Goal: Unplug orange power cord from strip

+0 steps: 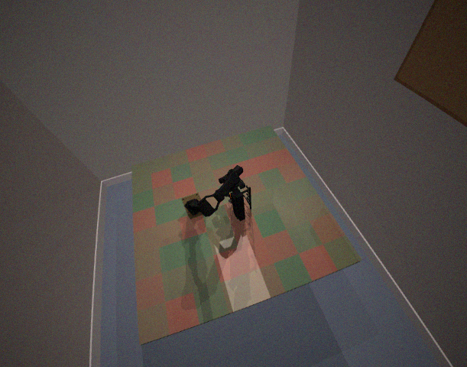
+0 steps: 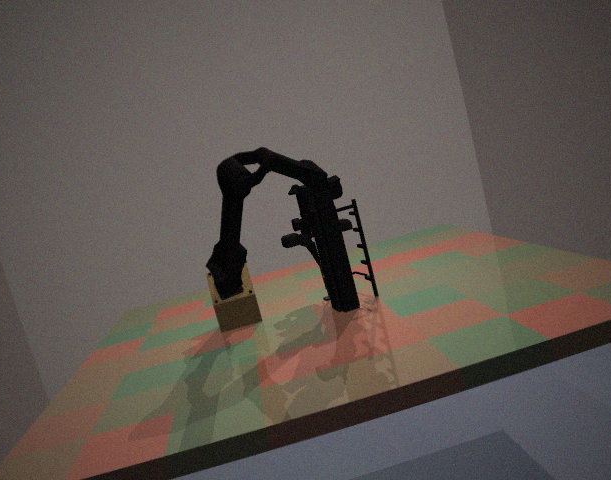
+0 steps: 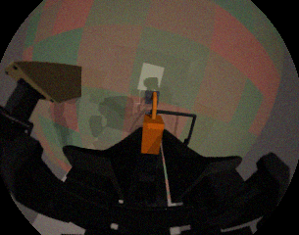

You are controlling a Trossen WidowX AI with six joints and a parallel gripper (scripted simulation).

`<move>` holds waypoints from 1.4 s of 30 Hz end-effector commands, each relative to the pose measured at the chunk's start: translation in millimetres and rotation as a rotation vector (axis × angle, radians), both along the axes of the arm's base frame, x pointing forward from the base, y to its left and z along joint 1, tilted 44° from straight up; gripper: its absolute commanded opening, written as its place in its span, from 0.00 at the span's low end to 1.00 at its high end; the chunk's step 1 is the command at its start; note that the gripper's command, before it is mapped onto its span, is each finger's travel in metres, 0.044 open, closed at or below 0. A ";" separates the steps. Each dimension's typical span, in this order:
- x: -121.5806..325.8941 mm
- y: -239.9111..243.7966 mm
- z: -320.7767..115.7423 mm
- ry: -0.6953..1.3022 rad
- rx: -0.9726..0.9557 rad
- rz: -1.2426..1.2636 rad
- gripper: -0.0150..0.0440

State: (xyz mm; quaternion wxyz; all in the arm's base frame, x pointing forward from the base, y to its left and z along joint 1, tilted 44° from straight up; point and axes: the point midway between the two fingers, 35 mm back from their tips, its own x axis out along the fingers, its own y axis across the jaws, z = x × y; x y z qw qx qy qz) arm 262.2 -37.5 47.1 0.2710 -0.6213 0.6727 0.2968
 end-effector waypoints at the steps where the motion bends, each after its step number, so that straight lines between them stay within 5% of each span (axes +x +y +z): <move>1: 0.8 4.3 -3.1 -0.001 0.002 0.001 0.25; 30: 1.4 42.3 -32.4 0.002 0.005 0.005 0.25; 42: -1.0 33.5 -28.9 0.004 -0.003 0.006 0.79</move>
